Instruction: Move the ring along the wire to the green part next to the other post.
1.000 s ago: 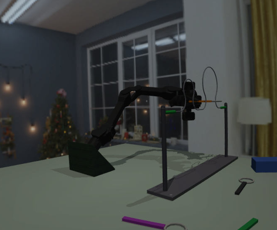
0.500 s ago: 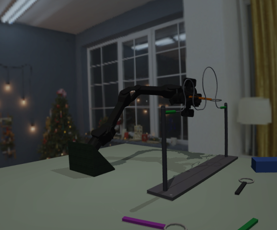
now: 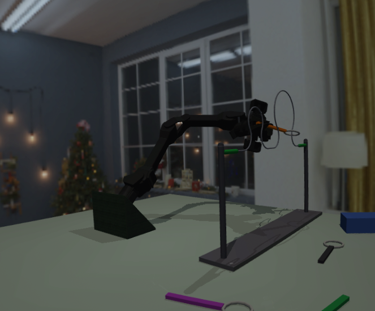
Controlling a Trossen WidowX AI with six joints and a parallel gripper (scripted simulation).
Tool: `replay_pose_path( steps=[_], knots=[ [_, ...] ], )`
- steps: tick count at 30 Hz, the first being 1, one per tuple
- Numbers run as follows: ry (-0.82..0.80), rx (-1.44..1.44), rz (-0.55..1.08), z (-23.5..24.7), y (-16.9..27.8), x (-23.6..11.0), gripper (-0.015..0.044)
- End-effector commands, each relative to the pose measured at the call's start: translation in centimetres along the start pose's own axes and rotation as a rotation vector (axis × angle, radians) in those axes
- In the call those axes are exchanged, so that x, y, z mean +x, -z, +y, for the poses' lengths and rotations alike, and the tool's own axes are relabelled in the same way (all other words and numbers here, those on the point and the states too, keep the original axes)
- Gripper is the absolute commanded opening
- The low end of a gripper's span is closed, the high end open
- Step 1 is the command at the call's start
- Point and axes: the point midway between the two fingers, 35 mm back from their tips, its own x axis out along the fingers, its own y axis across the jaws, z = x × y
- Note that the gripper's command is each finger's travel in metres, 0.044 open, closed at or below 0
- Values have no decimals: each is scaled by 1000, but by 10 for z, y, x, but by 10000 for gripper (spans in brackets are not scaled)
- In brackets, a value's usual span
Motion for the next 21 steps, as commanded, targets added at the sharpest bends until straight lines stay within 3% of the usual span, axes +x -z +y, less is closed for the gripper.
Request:
replay_pose_path(
  steps=[1,21],
  knots=[
    [33,-42,7,-12,1,-1,-150],
    [85,-192,-67,-46,-6,5,-150]
  ],
)
